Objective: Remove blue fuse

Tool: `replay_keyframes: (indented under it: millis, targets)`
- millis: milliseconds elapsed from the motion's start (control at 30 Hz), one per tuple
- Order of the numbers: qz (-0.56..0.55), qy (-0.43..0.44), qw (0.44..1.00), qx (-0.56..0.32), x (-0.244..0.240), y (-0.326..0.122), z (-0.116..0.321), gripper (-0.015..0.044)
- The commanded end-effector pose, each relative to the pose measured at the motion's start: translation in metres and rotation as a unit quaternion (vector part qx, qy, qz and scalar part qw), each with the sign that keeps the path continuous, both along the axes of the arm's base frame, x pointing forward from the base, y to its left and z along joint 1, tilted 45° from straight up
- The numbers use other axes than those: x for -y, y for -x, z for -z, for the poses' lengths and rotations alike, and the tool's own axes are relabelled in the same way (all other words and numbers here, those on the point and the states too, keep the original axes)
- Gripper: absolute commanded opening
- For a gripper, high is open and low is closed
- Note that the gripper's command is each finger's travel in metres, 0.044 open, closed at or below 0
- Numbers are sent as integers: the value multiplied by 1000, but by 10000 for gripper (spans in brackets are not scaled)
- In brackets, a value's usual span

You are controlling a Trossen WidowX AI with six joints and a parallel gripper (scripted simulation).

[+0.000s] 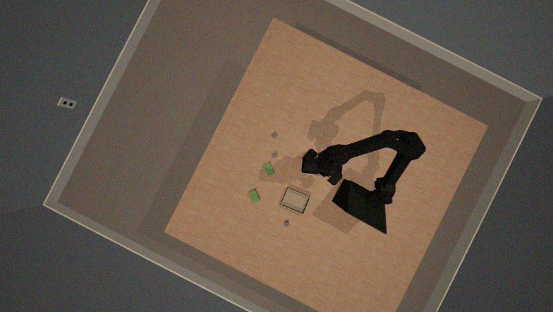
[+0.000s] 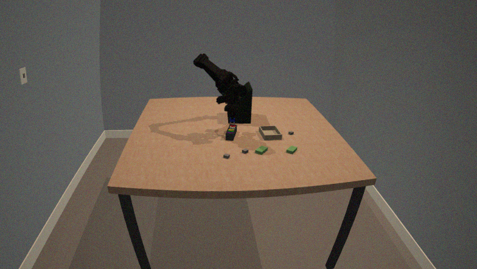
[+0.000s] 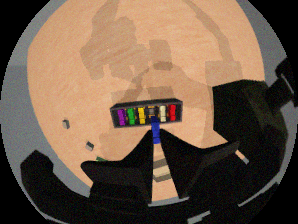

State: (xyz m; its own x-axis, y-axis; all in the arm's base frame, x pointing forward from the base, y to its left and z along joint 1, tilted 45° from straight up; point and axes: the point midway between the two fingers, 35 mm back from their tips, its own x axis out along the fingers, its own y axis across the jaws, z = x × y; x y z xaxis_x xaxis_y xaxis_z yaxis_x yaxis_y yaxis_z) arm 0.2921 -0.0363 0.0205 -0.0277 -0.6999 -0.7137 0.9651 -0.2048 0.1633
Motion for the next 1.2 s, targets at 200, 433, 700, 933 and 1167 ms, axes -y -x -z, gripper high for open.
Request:
replay_keyframes:
  millis: [200,433,700,933,1167]
  targets:
    - [-2,-9,1000,1,-37,-17,28,0]
    - [-2,-13,1000,1,-65,-24,52,0]
    - [-2,-14,1000,1,-98,-27,83,0]
    - [-1,-13,1000,1,-126,-24,111,0]
    - [0,-9,1000,2,-151,-16,141,0]
